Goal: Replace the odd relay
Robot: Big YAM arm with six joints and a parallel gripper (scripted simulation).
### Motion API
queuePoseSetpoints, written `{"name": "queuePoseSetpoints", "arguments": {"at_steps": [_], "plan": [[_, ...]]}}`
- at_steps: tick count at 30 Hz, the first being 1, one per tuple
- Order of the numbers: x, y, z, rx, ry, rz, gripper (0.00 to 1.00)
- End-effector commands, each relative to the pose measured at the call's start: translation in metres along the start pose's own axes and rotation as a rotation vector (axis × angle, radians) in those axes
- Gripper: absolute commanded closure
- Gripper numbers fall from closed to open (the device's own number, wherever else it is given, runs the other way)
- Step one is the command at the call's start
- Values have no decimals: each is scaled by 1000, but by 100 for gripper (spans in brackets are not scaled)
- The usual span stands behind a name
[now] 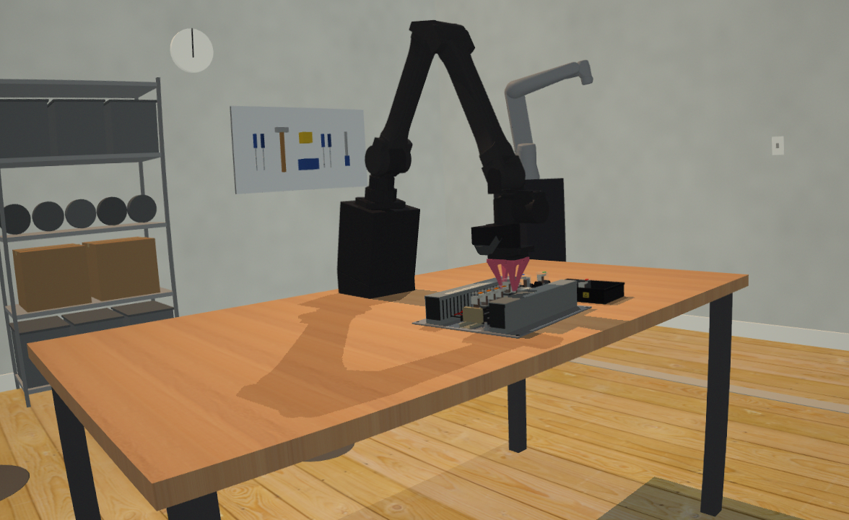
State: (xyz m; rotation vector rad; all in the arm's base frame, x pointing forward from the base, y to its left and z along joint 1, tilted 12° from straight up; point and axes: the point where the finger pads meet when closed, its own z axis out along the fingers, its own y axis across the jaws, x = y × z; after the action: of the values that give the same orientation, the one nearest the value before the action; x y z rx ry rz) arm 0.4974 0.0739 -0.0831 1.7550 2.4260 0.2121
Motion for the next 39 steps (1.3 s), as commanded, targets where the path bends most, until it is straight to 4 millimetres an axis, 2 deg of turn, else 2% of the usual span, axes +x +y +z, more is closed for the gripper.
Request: {"name": "queuePoseSetpoints", "arguments": {"at_steps": [1,18,28,39], "plan": [[2,7,-4,-19,-3,6,100],[3,2,5,-7,-1,6,100],[2,9,1,-25,-4,5,100],[2,7,4,-19,-3,5,100]]}}
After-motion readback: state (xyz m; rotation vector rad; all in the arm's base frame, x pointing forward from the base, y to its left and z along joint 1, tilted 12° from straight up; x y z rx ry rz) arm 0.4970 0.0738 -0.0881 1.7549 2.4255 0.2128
